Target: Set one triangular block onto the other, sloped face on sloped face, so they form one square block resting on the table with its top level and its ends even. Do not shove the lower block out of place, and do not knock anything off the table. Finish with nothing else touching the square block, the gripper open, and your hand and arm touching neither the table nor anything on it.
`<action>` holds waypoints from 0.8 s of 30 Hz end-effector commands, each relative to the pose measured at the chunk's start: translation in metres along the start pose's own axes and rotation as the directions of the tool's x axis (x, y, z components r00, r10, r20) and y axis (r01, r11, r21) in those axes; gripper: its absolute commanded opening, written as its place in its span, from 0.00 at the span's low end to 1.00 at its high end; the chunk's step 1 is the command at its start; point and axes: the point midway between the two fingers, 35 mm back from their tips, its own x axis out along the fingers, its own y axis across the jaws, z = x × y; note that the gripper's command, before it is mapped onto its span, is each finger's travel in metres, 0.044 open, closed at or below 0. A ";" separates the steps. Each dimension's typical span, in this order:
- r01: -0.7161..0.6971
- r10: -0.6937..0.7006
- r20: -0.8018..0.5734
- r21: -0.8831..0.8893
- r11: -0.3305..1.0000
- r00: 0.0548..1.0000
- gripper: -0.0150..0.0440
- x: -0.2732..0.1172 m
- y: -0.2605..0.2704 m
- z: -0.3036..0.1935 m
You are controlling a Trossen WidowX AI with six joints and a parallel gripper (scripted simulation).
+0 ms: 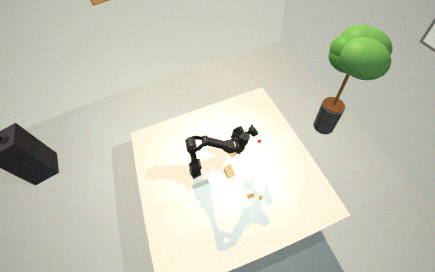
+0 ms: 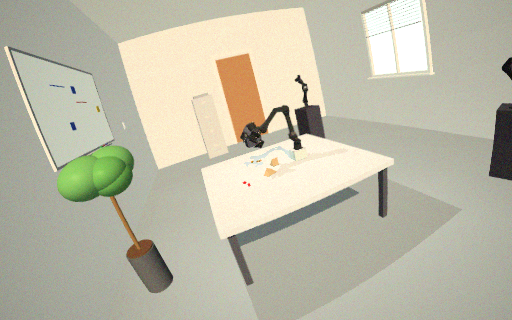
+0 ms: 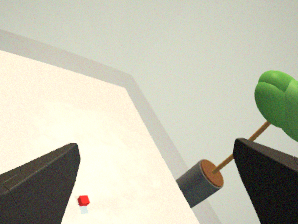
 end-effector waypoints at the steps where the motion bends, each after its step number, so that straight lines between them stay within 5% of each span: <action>1: 0.000 0.000 -0.003 0.018 1.000 1.000 0.98 0.000 0.001 0.000; 7: 0.054 -0.004 -0.091 0.549 0.834 0.996 1.00 0.001 0.027 -0.006; 13: 0.183 0.002 -0.196 0.920 0.346 0.981 1.00 -0.002 0.059 -0.014; 18: 0.284 0.015 -0.285 0.949 -0.137 0.958 1.00 -0.008 0.088 -0.022; 24: 0.327 0.028 -0.352 0.835 -0.442 0.936 1.00 -0.014 0.110 -0.029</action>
